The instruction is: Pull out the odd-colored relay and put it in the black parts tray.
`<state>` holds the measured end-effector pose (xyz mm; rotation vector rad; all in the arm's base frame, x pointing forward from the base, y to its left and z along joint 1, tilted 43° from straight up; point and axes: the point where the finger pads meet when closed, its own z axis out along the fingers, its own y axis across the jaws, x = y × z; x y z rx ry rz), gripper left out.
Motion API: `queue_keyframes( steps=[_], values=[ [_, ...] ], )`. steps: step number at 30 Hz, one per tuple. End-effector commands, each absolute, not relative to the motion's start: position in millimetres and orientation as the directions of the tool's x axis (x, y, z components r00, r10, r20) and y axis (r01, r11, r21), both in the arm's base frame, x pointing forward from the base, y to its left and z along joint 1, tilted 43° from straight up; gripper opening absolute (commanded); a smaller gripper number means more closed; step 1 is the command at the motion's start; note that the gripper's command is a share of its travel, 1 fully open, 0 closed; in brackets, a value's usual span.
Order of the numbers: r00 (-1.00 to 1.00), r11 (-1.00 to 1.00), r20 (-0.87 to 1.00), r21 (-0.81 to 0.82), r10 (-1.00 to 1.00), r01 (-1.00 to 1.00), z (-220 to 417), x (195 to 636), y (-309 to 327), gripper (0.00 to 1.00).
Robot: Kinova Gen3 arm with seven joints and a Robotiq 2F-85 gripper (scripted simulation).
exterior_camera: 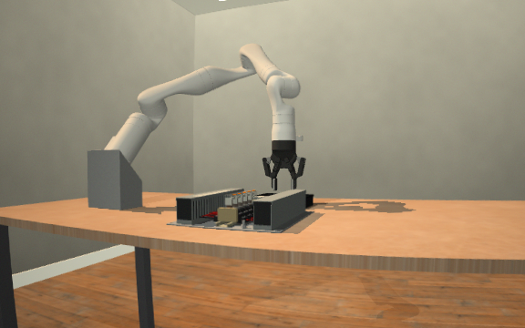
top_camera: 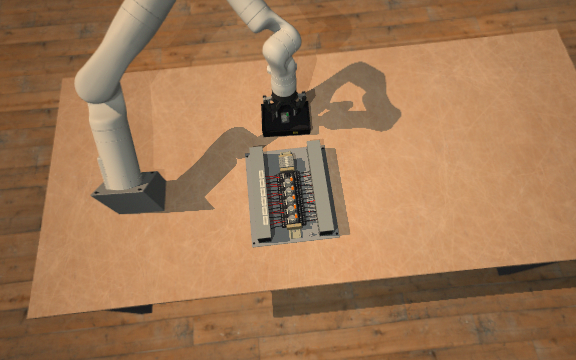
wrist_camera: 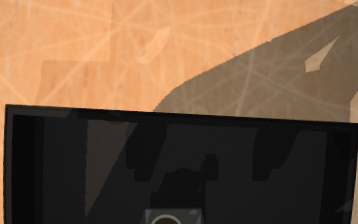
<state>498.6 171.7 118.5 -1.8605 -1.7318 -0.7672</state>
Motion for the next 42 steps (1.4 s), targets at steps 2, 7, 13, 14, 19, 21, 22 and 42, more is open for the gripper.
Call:
queue_keyframes(
  steps=[2, 7, 13, 14, 19, 21, 22, 42],
  values=[
    [0.041, -0.084, 0.686, 0.029, 0.726, 0.996, 119.8, 499.1, 170.3, 0.61],
    [0.041, -0.084, 0.686, 0.029, 0.726, 0.996, 120.9, 499.0, 169.2, 0.61],
    [0.041, -0.084, 0.686, 0.029, 0.726, 0.996, 121.9, 498.8, 168.3, 0.61],
    [0.041, -0.084, 0.686, 0.029, 0.726, 0.996, 122.1, 498.8, 168.1, 0.61],
    [0.041, -0.084, 0.686, 0.029, 0.726, 0.996, 122.5, 498.8, 167.8, 0.61],
    [0.041, -0.084, 0.686, 0.029, 0.726, 0.996, 122.7, 498.8, 167.6, 0.61],
    [0.041, -0.084, 0.686, 0.029, 0.726, 0.996, 122.7, 498.8, 167.5, 0.61],
    [0.041, -0.084, 0.686, 0.029, 0.726, 0.996, 123.3, 498.7, 167.0, 0.61]
  ],
)
